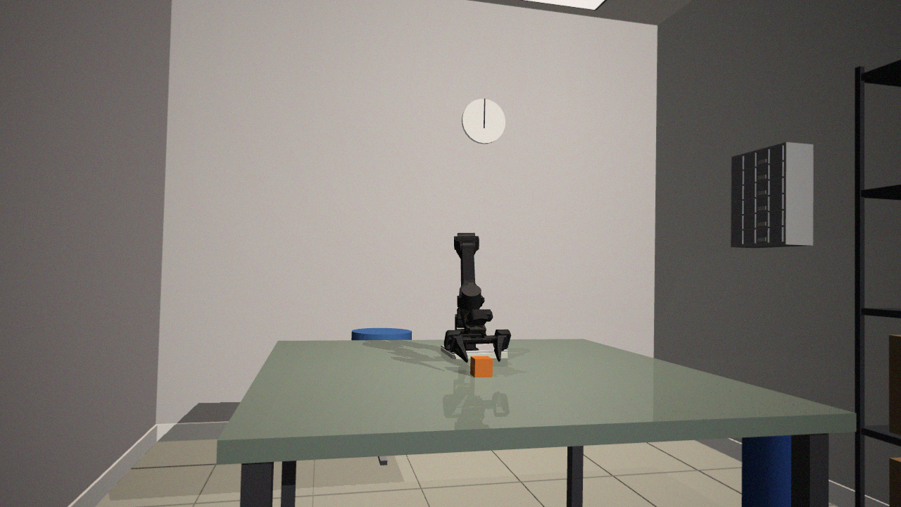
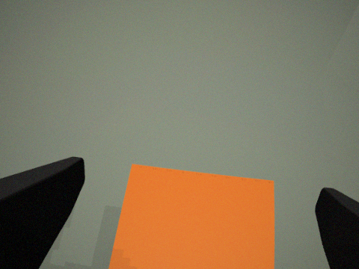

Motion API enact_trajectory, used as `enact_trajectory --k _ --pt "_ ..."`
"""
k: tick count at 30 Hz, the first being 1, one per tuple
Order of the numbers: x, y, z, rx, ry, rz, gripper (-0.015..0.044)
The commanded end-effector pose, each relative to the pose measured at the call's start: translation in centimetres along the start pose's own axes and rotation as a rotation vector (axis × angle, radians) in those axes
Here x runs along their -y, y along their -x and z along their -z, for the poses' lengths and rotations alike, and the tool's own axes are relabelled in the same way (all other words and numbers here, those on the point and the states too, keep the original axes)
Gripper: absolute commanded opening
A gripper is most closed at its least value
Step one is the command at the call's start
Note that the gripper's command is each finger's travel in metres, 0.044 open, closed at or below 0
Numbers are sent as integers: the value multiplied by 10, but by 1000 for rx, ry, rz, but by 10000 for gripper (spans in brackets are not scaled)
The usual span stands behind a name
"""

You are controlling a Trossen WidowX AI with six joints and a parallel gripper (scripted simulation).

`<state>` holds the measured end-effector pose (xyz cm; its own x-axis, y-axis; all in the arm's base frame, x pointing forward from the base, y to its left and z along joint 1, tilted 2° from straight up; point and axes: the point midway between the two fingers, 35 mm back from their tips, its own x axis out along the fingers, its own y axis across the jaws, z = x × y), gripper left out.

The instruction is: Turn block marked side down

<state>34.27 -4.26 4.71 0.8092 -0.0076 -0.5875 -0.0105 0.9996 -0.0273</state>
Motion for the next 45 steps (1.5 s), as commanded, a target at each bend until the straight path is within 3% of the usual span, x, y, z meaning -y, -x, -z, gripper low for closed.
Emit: enact_trajectory --k 1,7,24,39,45 --pt "1 22 -24 -216 -1 11 440" --pt "-1 61 -35 -397 16 2 440" --pt "-1 62 -36 -408 16 2 440" --pt "-1 49 -72 -896 12 4 440" --pt "-1 49 -73 -918 14 5 440"
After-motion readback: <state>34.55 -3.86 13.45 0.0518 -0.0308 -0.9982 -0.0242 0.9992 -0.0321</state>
